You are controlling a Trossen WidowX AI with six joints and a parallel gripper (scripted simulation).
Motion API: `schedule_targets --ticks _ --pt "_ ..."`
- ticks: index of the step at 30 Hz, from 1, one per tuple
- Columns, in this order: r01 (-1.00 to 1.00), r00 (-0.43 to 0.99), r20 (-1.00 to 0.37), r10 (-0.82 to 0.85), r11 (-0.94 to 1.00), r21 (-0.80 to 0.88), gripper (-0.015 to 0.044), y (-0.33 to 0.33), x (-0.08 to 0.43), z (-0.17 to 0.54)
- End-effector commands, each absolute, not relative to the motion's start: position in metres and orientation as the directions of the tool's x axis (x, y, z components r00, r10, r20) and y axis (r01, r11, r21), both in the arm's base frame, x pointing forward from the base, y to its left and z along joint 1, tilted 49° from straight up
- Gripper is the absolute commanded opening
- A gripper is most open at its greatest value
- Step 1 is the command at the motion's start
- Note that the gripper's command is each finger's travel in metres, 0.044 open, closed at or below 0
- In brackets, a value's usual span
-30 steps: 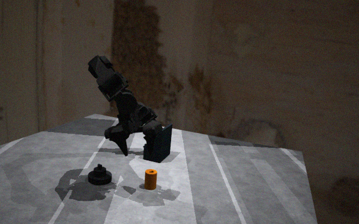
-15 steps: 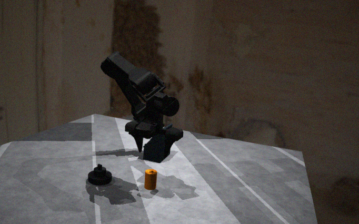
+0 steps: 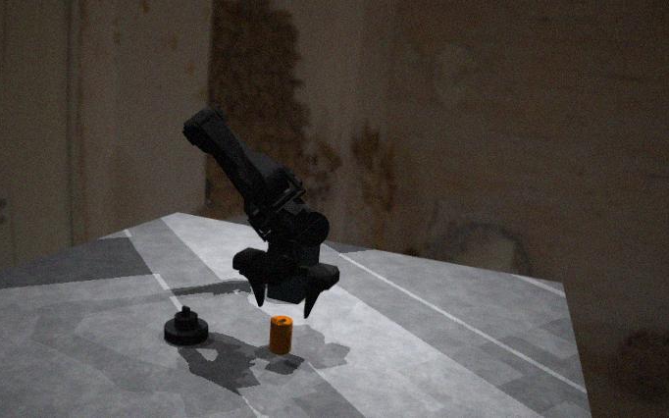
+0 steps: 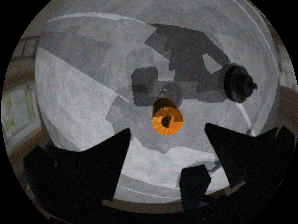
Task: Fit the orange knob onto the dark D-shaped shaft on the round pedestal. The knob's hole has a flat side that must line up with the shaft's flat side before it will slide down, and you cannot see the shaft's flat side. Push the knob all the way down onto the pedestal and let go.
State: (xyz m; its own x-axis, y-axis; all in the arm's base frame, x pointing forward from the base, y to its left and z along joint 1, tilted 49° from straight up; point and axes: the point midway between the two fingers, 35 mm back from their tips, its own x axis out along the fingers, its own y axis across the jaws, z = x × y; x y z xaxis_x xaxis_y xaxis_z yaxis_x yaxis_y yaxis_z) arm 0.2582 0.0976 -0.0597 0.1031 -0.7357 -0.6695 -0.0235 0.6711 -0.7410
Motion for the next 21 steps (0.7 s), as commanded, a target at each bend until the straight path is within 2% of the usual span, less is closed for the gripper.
schedule_targets --ticks 1,21 --pt "-0.030 0.109 -0.667 -0.737 0.668 -0.744 0.0440 0.093 0.260 -0.064" --pt "-0.030 0.110 -0.667 -0.737 0.668 -0.744 0.0440 0.069 0.265 -0.086"
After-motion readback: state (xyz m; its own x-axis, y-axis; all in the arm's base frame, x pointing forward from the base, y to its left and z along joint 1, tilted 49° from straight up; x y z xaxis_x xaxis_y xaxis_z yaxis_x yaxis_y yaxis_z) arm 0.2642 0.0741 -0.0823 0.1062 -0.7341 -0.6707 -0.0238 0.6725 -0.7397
